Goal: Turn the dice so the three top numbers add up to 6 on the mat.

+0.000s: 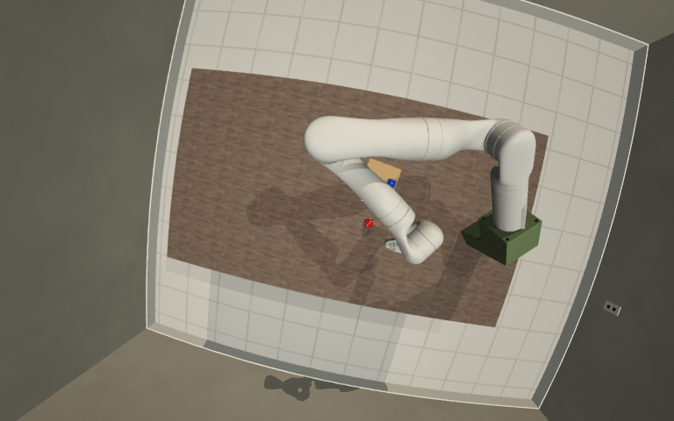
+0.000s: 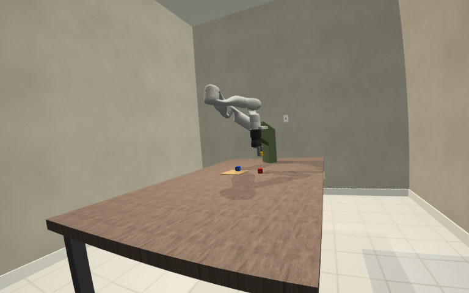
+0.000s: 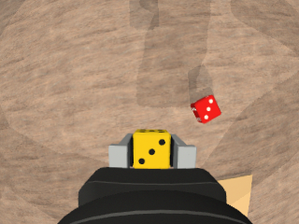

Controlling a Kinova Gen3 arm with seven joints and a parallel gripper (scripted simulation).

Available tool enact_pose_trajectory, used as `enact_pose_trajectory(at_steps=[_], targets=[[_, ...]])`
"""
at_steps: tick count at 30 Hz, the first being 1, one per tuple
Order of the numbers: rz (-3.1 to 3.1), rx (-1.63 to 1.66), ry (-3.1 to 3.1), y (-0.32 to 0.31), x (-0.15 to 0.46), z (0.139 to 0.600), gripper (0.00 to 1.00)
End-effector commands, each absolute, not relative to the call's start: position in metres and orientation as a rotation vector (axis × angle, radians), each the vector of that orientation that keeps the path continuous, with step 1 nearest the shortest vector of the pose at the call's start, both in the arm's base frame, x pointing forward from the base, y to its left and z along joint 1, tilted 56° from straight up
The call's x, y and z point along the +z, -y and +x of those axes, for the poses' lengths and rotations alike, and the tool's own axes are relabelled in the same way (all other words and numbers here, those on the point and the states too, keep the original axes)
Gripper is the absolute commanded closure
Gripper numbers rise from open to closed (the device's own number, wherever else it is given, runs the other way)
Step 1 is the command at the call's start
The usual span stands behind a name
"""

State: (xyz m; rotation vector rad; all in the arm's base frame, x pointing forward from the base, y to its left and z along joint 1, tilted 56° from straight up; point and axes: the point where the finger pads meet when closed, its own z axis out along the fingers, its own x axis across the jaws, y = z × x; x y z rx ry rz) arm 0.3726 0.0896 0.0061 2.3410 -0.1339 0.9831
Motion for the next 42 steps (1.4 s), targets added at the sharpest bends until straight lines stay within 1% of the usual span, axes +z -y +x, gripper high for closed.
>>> enact_pose_trajectory(at_steps=[1, 24, 35, 42], targets=[[2.343, 0.986, 0.132, -0.0913, 0.0068, 0.3726, 0.43], [2.337, 0.969, 0.092, -0.0915, 0.0066, 0.3726, 0.43], [2.303, 0.883, -0.105, -0.0907, 0.0045, 0.3740, 0.43], [2.239, 0.767, -0.353, -0.0889, 0.0028, 0.3760, 0.43]])
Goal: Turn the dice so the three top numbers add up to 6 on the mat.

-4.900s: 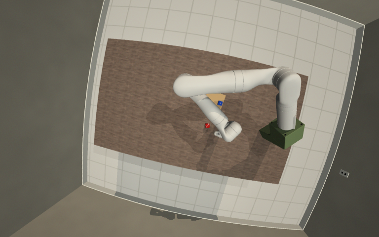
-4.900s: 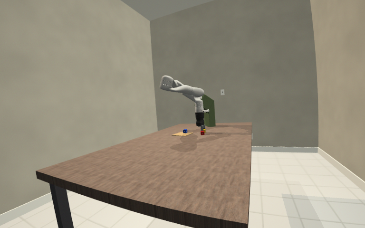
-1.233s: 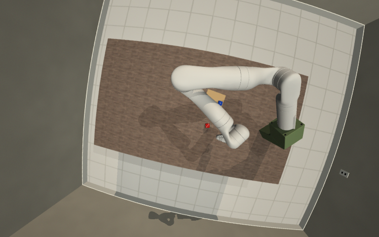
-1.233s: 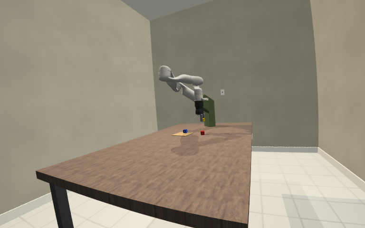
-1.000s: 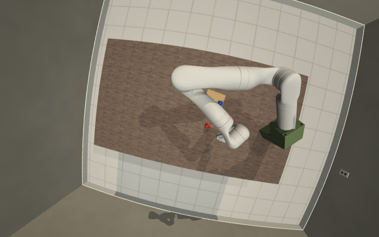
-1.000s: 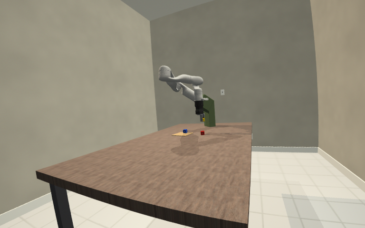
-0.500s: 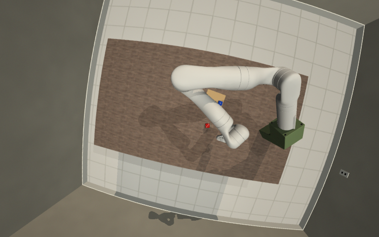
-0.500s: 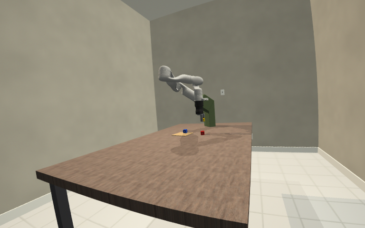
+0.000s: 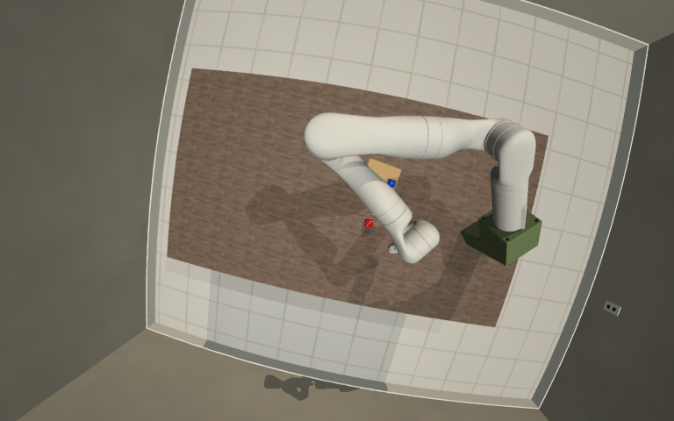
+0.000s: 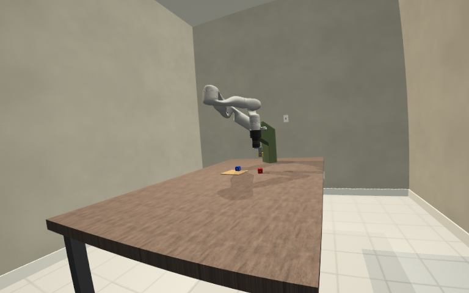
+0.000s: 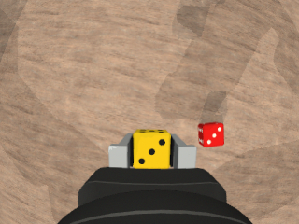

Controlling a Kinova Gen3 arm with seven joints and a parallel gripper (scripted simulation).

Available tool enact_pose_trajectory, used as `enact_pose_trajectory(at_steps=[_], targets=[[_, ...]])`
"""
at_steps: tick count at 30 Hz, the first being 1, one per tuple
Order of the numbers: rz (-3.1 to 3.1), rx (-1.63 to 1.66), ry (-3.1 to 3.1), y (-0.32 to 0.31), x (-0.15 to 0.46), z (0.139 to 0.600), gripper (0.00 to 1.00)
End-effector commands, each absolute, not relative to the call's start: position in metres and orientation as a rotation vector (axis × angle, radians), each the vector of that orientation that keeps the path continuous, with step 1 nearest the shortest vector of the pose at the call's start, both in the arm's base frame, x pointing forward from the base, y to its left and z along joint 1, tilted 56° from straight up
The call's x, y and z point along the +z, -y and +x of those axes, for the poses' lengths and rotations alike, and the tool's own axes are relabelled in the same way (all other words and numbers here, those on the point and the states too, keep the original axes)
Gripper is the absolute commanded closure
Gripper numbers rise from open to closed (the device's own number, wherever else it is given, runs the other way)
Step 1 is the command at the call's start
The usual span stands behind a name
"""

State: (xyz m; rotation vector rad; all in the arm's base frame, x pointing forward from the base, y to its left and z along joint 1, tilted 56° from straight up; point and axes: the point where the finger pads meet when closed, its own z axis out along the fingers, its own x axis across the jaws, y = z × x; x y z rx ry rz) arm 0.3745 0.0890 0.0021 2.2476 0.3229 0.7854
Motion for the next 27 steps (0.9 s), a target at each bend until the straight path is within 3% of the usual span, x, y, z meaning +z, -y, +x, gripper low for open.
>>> enact_pose_trajectory(at_steps=[1, 27], targets=[[2.226, 0.748, -0.392, -0.0886, 0.0026, 0.3763, 0.43], [1.944, 0.421, -1.004, -0.0801, 0.0048, 0.3848, 0.43]])
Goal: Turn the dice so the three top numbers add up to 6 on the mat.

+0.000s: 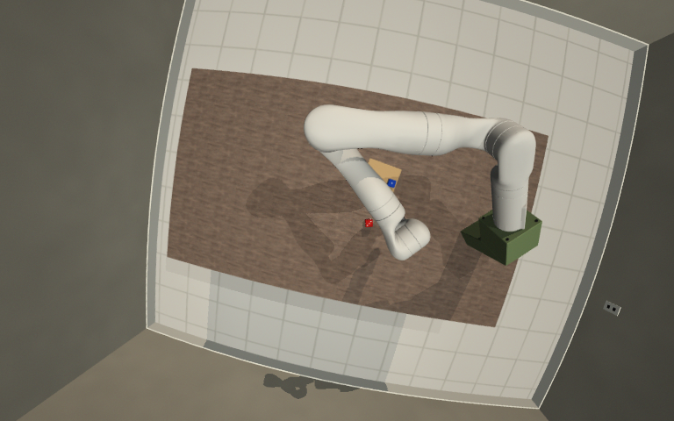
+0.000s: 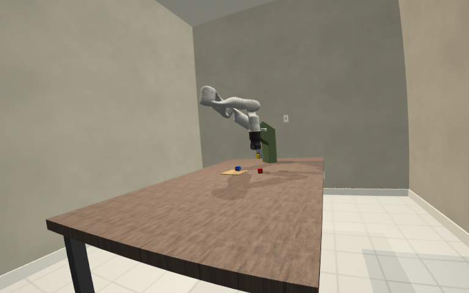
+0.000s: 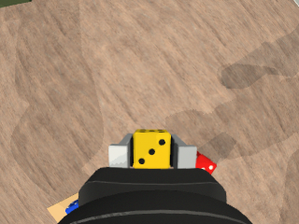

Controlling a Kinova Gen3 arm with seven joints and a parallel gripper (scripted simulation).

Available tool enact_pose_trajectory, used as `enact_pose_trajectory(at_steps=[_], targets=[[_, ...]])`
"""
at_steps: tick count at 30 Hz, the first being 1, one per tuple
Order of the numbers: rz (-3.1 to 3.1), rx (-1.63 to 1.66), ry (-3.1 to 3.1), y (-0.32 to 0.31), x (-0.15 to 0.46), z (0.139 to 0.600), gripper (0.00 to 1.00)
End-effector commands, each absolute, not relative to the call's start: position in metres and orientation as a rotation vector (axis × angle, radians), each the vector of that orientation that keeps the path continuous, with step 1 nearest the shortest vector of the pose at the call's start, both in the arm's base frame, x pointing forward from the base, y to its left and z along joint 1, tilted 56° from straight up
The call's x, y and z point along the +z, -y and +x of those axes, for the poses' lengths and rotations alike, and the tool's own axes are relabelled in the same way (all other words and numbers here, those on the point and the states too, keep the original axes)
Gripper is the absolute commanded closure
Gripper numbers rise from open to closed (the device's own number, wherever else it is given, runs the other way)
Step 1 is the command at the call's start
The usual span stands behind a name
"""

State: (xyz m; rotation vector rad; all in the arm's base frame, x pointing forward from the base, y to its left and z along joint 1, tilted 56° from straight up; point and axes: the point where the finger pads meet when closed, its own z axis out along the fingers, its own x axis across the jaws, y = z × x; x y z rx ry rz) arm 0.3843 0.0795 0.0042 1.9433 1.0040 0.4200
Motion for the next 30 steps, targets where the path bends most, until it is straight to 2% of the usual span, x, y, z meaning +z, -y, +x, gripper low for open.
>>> enact_pose_trajectory(at_steps=[1, 19, 30], targets=[[1.939, 0.416, -1.012, -0.0800, 0.0049, 0.3849, 0.43], [1.888, 0.419, -1.019, -0.0794, 0.0046, 0.3855, 0.43], [1.605, 0.551, -0.896, -0.0795, 0.0048, 0.3862, 0.43]])
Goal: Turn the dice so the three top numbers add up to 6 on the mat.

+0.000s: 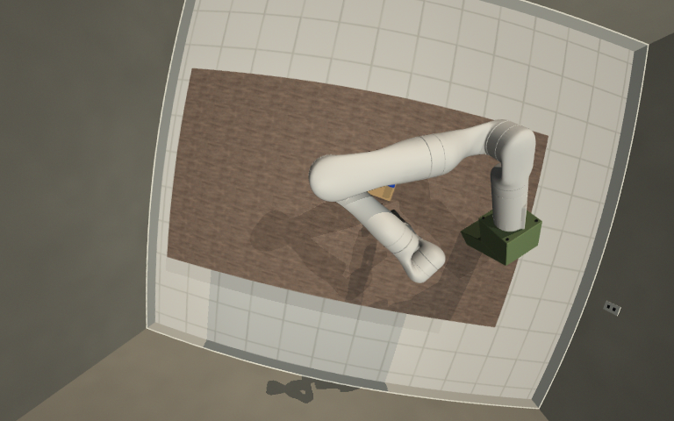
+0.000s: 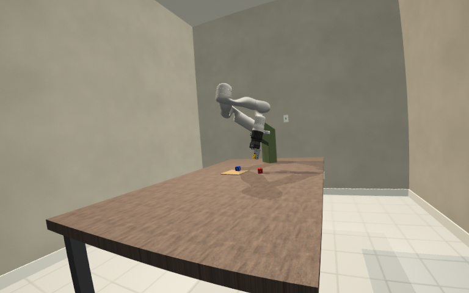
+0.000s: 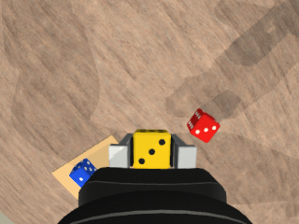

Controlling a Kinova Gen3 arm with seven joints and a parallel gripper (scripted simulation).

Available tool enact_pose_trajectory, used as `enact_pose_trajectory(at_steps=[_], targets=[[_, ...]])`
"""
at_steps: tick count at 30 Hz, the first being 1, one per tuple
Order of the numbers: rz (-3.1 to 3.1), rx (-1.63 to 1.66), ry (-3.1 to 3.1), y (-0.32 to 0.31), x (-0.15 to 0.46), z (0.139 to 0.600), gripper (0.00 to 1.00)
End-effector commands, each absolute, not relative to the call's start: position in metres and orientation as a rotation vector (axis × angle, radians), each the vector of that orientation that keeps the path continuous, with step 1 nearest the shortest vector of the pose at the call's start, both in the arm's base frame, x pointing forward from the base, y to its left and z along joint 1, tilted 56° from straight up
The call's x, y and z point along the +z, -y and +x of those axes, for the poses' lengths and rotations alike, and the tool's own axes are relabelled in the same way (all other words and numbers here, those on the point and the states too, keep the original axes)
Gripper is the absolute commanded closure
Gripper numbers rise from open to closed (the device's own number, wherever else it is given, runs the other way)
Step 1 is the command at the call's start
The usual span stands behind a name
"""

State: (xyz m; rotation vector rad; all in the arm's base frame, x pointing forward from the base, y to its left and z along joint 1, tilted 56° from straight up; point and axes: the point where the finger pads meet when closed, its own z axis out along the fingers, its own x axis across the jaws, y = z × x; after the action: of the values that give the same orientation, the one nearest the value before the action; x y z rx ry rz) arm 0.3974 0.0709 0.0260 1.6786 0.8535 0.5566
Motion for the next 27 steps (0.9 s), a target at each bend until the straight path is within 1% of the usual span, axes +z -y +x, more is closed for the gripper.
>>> enact_pose_trajectory(at_steps=[1, 18, 27], targets=[[1.572, 0.562, -0.880, -0.0795, 0.0040, 0.3857, 0.43], [1.077, 0.730, -0.654, -0.0801, 0.0018, 0.3856, 0.43], [0.965, 0.760, -0.602, -0.0802, 0.0014, 0.3858, 0.43]])
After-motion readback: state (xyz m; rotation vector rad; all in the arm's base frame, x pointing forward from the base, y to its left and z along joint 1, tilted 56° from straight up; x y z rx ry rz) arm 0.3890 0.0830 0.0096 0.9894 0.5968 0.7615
